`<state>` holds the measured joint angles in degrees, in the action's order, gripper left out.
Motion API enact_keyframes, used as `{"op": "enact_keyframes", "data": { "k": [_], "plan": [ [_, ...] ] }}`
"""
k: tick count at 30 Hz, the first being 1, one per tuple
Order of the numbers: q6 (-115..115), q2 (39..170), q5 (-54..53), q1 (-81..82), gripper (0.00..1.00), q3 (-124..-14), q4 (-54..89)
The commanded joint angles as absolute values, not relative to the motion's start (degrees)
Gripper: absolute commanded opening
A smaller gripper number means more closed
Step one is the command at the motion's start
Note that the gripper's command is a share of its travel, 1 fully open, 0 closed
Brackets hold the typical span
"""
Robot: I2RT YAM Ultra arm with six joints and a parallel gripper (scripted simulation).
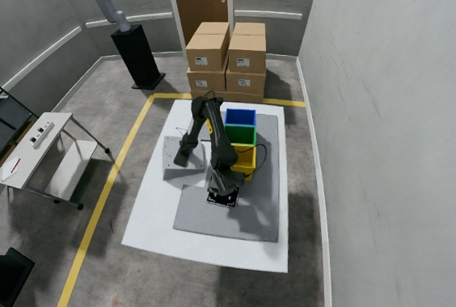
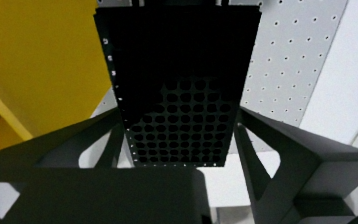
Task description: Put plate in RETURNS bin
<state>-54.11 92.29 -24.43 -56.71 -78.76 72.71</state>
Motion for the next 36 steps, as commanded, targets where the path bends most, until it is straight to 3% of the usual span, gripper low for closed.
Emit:
{"op": "enact_keyframes", "data": {
  "k": [1,36],
  "plan": [
    [-55.57,90.26,-25.13,-58.54,0.00,-81.72,75.40],
    [-60.43,93.62,-25.42,-63.02,0.00,-94.15,88.38]
  ]
}}
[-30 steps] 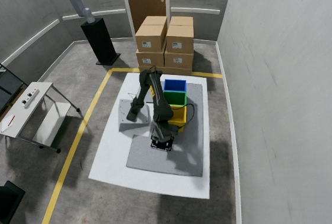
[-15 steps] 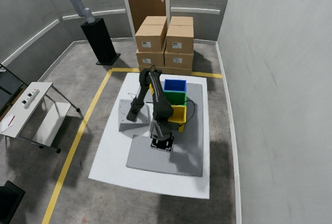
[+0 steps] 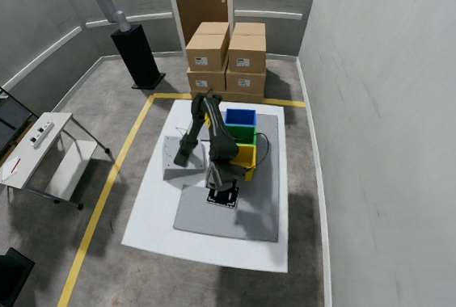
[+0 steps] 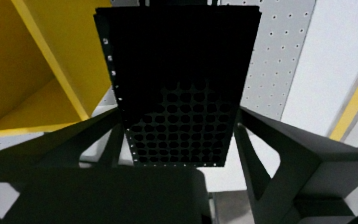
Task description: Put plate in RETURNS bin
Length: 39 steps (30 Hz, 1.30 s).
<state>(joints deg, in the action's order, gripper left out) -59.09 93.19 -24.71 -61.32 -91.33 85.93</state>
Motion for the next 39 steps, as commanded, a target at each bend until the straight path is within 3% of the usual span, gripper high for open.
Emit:
{"op": "enact_keyframes", "data": {
  "k": [1,39],
  "plan": [
    [-60.59,93.87,-25.43,-63.17,0.00,-94.57,88.77],
    [-61.02,92.74,-25.38,-63.46,0.00,-95.66,89.84]
  ]
}}
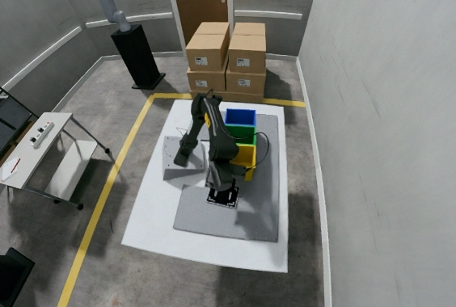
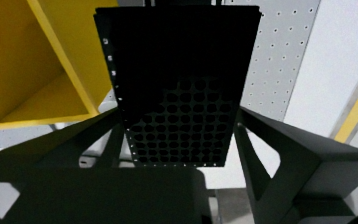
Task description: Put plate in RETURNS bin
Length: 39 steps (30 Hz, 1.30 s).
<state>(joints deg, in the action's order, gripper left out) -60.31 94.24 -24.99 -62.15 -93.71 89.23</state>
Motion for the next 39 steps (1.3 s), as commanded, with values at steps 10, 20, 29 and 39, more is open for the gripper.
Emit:
{"op": "enact_keyframes", "data": {
  "k": [10,20,29,39],
  "plan": [
    [-61.02,92.74,-25.38,-63.46,0.00,-95.66,89.83],
    [-61.02,92.74,-25.38,-63.46,0.00,-95.66,89.82],
    [-65.66,88.10,-24.95,-59.56,0.00,-90.77,89.54],
    [-60.77,82.84,-24.39,-55.84,0.00,-87.42,88.95]
  ]
}}
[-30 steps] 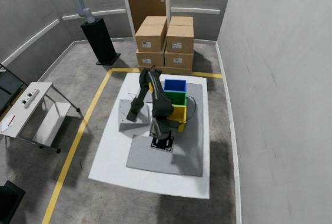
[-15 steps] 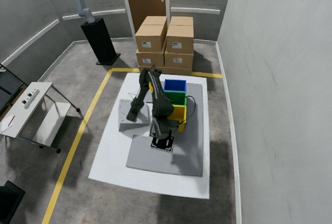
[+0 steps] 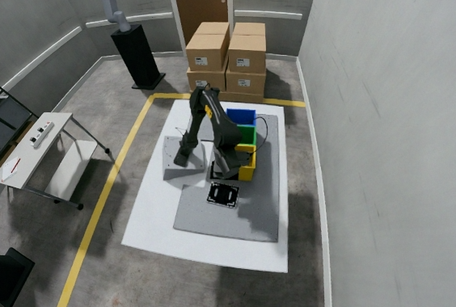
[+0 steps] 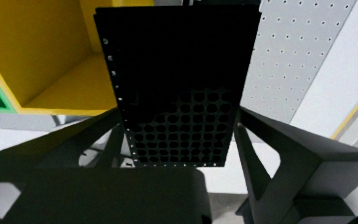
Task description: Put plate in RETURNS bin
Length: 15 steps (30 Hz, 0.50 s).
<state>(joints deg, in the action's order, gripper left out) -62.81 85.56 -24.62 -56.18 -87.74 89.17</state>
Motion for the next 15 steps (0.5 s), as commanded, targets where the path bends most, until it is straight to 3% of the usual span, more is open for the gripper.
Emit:
{"op": "enact_keyframes", "data": {
  "k": [1,15],
  "plan": [
    [-60.27,82.43,-24.35,-55.36,0.00,-86.95,89.08],
    [-53.06,76.34,-23.45,-48.66,0.00,-83.78,89.41]
  ]
}}
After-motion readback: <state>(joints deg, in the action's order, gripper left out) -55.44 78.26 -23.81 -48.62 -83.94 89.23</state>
